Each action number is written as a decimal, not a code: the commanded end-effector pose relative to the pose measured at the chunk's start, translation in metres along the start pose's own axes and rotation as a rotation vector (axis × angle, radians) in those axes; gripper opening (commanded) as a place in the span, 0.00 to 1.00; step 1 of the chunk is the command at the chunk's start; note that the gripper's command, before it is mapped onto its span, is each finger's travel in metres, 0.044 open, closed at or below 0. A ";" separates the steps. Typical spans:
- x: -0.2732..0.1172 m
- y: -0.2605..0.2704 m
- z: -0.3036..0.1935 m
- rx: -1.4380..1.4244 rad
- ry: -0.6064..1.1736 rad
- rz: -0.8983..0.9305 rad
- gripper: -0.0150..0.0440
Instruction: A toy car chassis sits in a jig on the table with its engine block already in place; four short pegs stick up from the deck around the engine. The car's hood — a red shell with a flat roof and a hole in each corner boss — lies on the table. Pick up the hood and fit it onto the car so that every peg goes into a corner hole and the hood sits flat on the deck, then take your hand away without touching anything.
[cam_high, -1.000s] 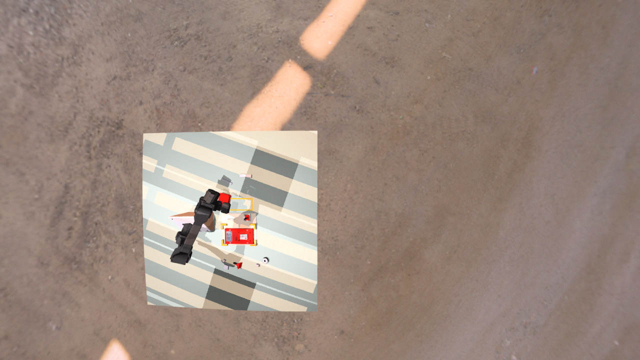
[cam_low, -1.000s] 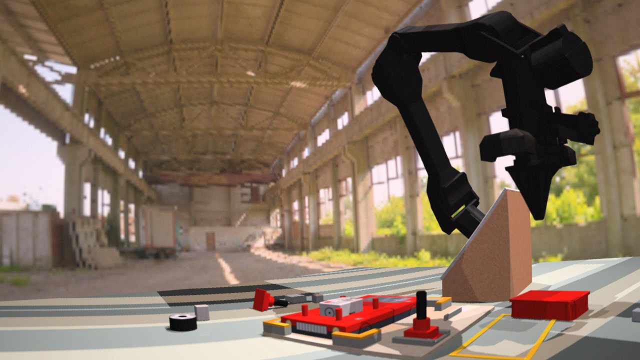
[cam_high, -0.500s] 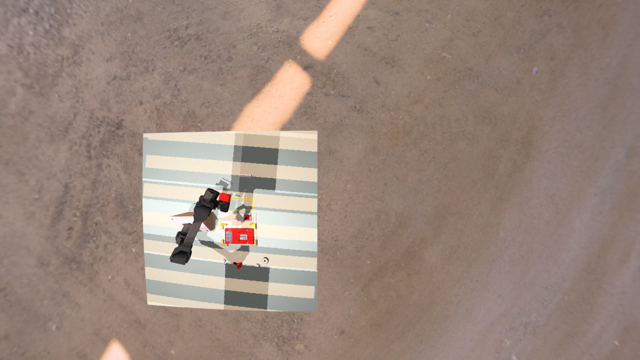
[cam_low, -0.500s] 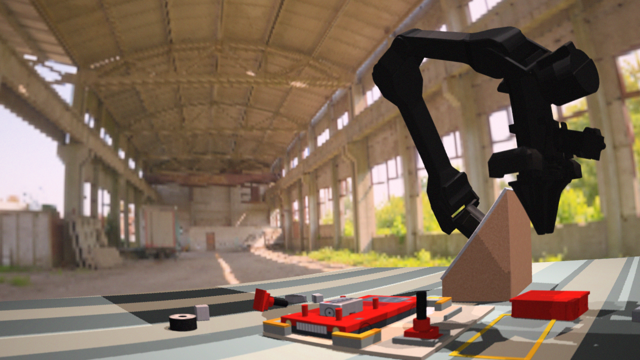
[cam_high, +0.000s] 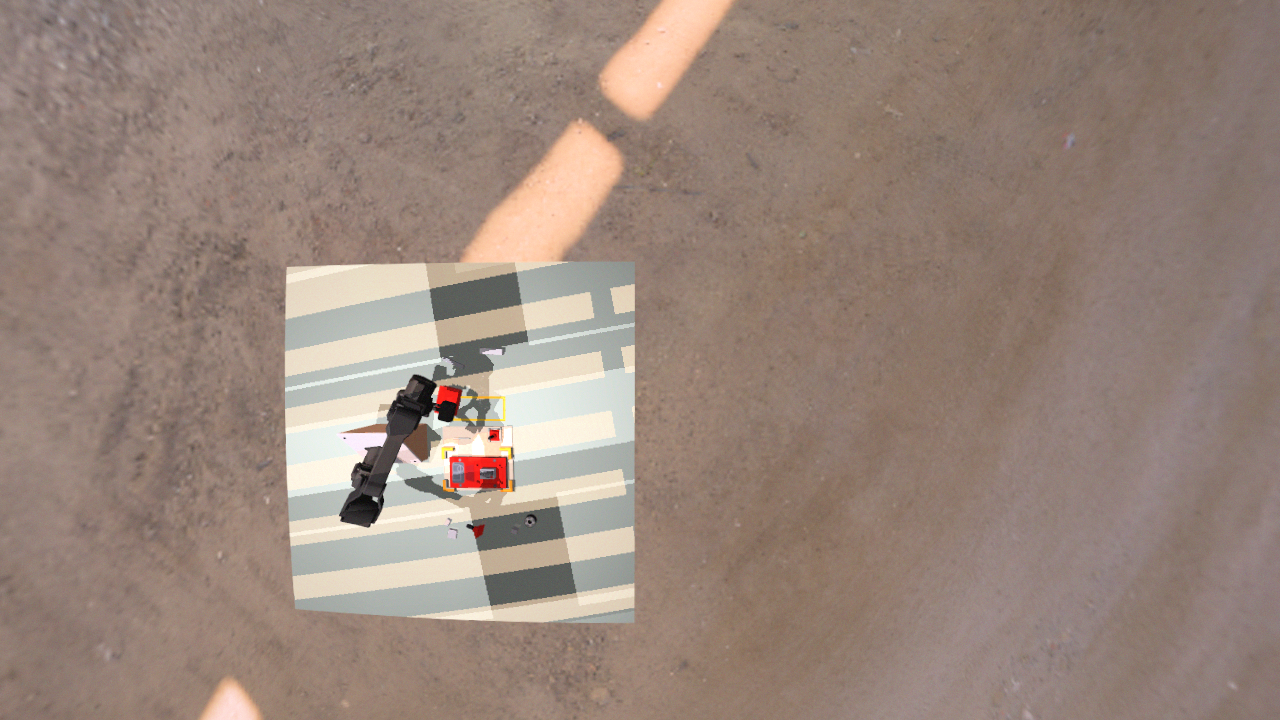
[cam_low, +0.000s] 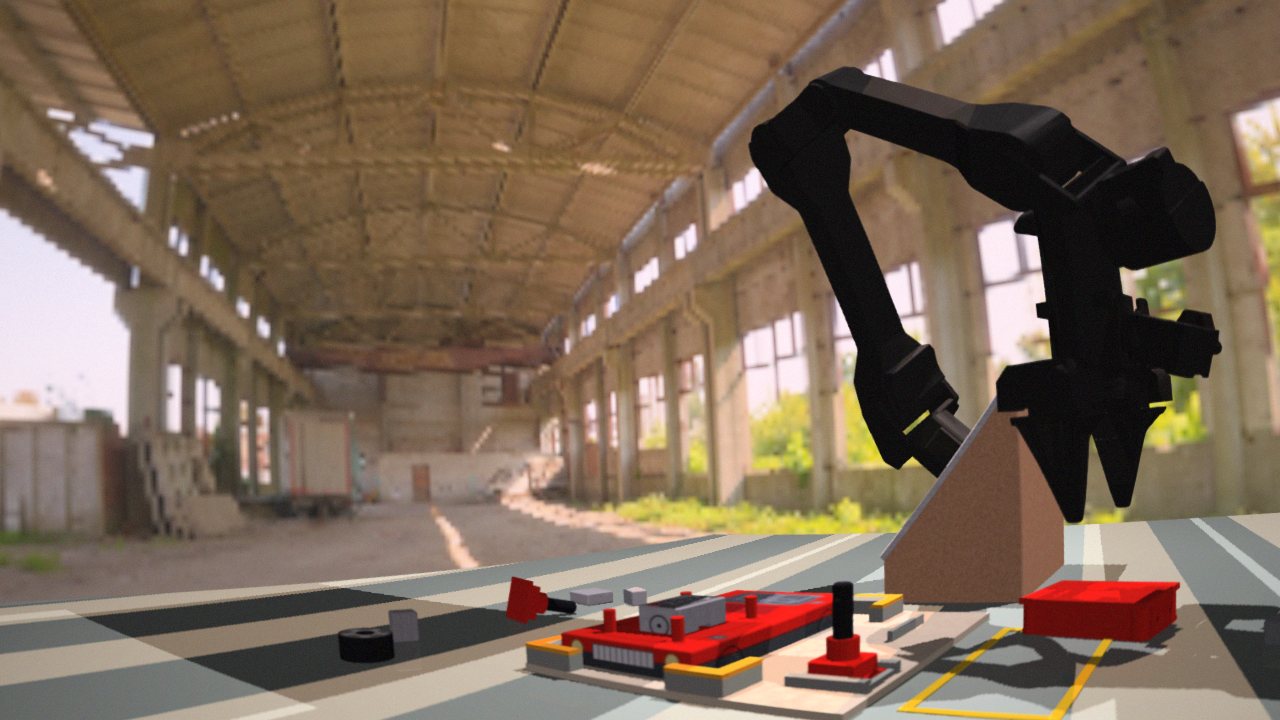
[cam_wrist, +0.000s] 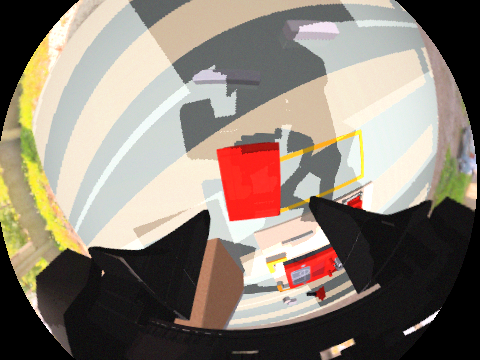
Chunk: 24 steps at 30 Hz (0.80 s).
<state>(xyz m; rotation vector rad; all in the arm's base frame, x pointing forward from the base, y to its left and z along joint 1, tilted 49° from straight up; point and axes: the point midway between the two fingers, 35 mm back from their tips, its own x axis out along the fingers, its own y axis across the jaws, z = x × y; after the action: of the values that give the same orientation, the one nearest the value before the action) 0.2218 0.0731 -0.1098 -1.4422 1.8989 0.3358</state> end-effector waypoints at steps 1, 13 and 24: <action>0.004 0.001 -0.001 -0.002 0.002 0.002 1.00; 0.014 0.001 0.000 -0.002 0.002 0.001 1.00; 0.023 0.001 0.000 -0.002 0.002 0.001 1.00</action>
<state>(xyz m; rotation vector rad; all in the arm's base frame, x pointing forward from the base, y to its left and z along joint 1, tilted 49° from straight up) 0.2192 0.0597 -0.1234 -1.4362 1.9017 0.3365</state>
